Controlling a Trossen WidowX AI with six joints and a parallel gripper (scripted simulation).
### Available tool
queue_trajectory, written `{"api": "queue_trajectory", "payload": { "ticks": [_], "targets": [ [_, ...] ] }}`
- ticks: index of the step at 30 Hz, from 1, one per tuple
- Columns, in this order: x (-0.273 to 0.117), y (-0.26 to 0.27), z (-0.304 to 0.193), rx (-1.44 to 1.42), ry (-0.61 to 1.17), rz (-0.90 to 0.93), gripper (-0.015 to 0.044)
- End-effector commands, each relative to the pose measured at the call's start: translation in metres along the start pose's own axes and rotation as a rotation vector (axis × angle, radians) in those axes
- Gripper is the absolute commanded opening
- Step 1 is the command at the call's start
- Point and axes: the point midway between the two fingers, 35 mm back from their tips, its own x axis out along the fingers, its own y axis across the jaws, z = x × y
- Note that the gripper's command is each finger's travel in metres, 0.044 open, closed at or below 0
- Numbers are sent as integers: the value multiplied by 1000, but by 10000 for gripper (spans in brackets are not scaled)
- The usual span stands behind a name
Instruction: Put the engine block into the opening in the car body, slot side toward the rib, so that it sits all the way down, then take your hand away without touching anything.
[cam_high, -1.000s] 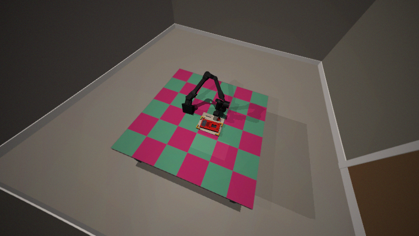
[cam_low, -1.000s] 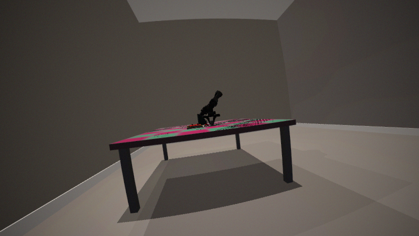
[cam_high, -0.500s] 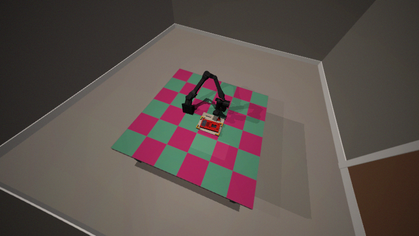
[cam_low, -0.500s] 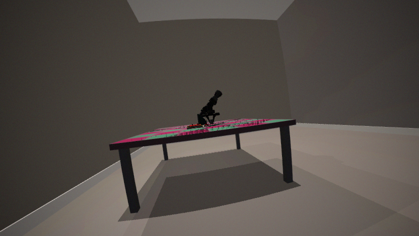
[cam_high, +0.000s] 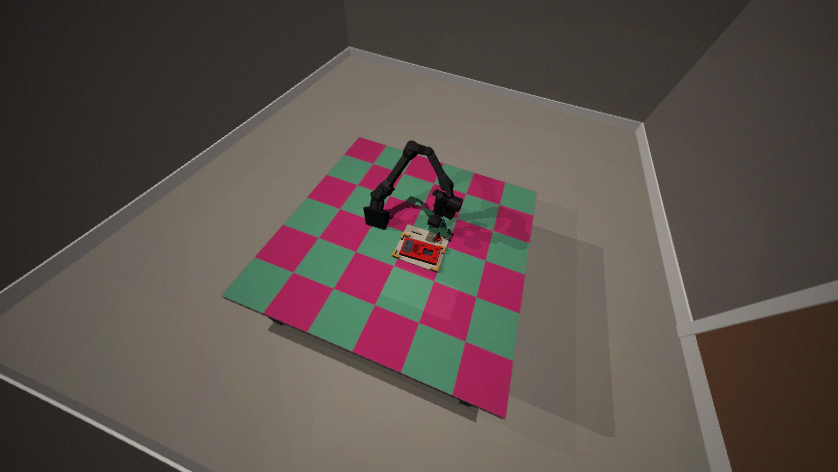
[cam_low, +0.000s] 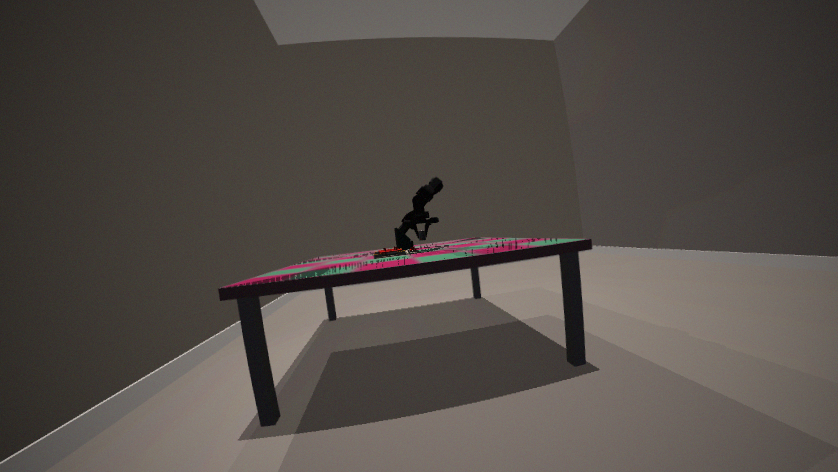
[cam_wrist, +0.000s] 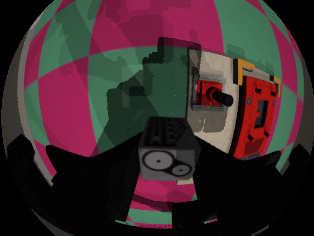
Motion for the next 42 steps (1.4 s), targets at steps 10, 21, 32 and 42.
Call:
{"api": "queue_trajectory", "payload": {
  "ticks": [10,21,32,42],
  "targets": [
    [-40,0,1,-24,5,-6,0],
    [-74,2,-5,-43,16,0,0],
    [-52,3,-5,-46,17,2,0],
    [-54,2,-10,-44,-99,2,0]
  ]
}}
